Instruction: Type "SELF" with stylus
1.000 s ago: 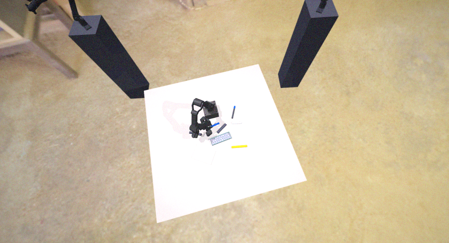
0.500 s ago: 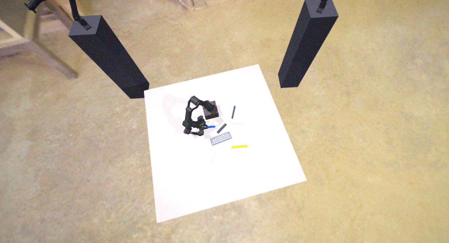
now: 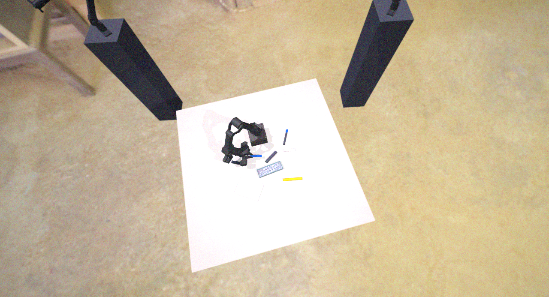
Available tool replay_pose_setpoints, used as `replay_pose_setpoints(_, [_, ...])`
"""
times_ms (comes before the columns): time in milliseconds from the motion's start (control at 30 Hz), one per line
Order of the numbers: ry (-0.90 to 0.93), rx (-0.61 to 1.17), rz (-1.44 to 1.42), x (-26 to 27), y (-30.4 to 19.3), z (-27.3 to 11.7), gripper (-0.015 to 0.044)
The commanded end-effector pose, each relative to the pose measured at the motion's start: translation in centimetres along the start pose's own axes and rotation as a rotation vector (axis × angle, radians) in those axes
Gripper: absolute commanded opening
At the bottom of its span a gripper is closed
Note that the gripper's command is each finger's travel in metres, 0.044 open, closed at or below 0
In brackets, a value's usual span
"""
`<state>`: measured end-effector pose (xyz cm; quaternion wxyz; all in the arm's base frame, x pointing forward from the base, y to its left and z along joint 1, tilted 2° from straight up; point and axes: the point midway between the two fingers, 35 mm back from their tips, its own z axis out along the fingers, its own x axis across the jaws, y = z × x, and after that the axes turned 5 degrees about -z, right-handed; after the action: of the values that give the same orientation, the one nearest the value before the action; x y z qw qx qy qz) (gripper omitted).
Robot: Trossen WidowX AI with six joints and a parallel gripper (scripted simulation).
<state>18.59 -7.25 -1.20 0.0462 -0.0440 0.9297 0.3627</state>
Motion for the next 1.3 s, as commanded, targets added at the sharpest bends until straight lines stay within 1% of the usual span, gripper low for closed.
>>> replay_pose_setpoints(0, [-0.002,-0.004,0.009,0.0,-0.5,0.5,0.0])
replay_pose_setpoints(700, [-0.002,-0.004,0.009,0.3,-2.8,3.0,0.0])
replay_pose_setpoints(867, [-0.002,-0.004,0.009,0.4,-2.9,3.1,0.0])
replay_pose_setpoints(1033, [0.001,-0.002,0.003,0.4,-2.8,2.9,0.0131])
replay_pose_setpoints(1067, [0.001,-0.002,0.003,0.4,-2.8,2.9,0.015])
replay_pose_setpoints(1267, [0.001,-0.002,0.003,0.4,-2.8,2.9,0.015])
